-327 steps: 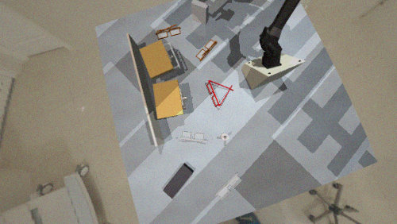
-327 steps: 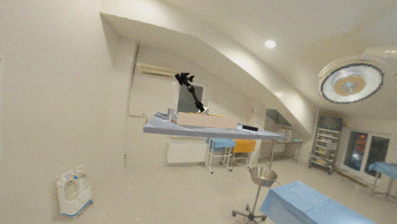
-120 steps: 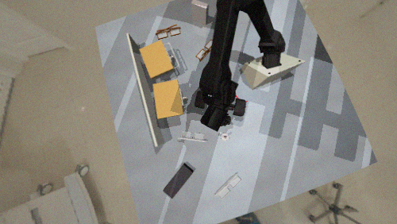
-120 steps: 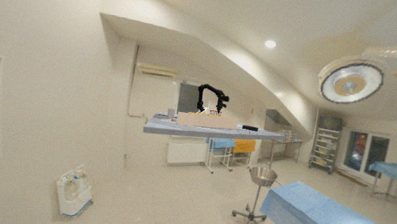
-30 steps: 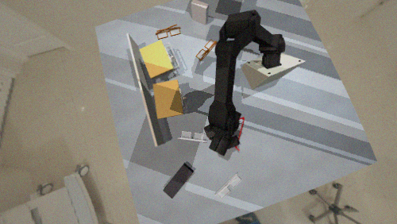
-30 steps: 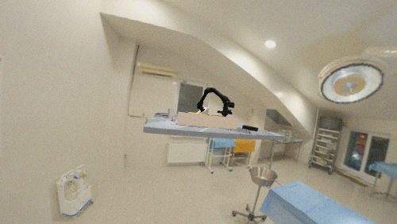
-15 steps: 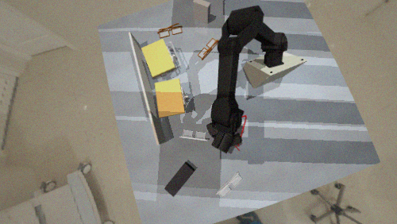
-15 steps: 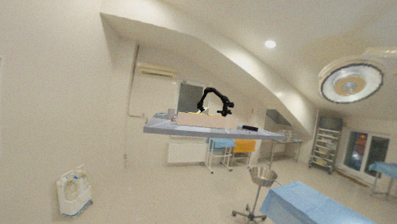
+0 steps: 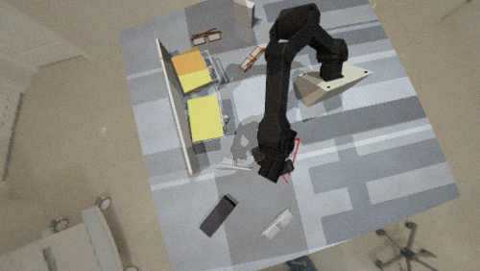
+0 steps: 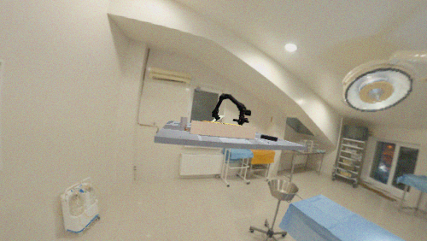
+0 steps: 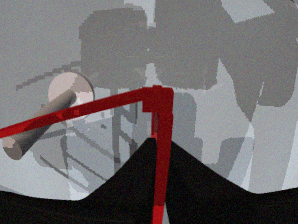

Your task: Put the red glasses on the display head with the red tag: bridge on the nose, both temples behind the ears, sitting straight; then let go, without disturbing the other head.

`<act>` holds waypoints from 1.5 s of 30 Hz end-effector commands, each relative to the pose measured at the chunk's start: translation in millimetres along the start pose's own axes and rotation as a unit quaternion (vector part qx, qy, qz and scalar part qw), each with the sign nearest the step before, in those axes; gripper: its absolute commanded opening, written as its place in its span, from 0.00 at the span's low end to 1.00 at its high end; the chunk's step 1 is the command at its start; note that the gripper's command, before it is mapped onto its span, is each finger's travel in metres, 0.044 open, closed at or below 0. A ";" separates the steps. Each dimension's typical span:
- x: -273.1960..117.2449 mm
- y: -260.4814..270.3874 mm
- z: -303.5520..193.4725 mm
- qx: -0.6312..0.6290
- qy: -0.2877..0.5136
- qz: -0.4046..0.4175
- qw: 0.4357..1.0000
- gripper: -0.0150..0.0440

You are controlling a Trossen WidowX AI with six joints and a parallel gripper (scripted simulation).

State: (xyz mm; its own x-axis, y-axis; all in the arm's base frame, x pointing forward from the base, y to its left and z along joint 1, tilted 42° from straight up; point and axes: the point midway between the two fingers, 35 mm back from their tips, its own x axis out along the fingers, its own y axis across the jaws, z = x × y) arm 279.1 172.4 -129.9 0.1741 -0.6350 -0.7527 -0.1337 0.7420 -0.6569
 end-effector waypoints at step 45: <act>1.0 -5.1 -17.5 -0.001 0.002 -0.002 1.000 0.25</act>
State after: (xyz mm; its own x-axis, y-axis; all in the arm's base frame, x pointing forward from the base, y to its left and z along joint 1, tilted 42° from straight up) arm 263.4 164.1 -127.5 0.1770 -0.6394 -0.7483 -0.1331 0.7377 -0.6618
